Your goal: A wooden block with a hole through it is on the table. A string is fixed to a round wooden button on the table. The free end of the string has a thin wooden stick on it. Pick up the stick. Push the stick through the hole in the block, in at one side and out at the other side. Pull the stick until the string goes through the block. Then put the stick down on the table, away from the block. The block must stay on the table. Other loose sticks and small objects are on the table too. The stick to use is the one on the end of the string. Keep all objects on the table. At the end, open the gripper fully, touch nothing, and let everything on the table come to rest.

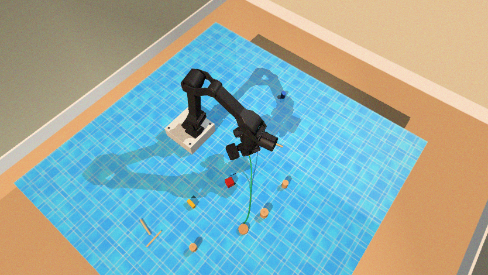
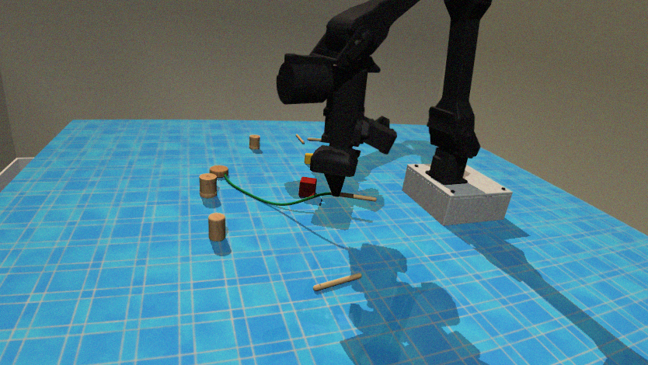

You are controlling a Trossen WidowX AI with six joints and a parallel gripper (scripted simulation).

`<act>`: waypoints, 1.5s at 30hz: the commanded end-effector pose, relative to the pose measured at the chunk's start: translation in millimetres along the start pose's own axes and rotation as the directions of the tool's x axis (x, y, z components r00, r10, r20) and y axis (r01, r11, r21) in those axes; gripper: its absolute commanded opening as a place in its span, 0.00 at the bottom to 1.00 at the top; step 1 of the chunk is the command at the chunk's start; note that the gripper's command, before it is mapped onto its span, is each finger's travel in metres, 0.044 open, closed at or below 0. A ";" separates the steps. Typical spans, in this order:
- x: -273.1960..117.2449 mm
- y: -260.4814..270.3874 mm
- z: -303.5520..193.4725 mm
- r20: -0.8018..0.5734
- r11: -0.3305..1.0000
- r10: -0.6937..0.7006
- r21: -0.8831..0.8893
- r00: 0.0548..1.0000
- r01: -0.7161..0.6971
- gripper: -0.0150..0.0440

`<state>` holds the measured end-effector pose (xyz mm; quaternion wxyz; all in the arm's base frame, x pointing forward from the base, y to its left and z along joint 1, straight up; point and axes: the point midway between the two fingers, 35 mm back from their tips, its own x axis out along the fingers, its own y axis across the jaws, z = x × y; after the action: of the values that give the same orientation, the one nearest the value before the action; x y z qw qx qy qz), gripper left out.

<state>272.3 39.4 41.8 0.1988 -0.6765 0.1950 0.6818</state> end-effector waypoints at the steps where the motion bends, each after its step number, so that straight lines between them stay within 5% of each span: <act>1: -3.9 0.1 -3.9 0.013 1.000 -0.003 0.000 1.000 0.003 0.25; 45: -48.9 14.8 -40.7 0.168 1.000 0.007 -0.002 0.986 -0.007 0.25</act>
<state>297.4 6.7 87.2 0.2088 -0.6191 0.1828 0.7346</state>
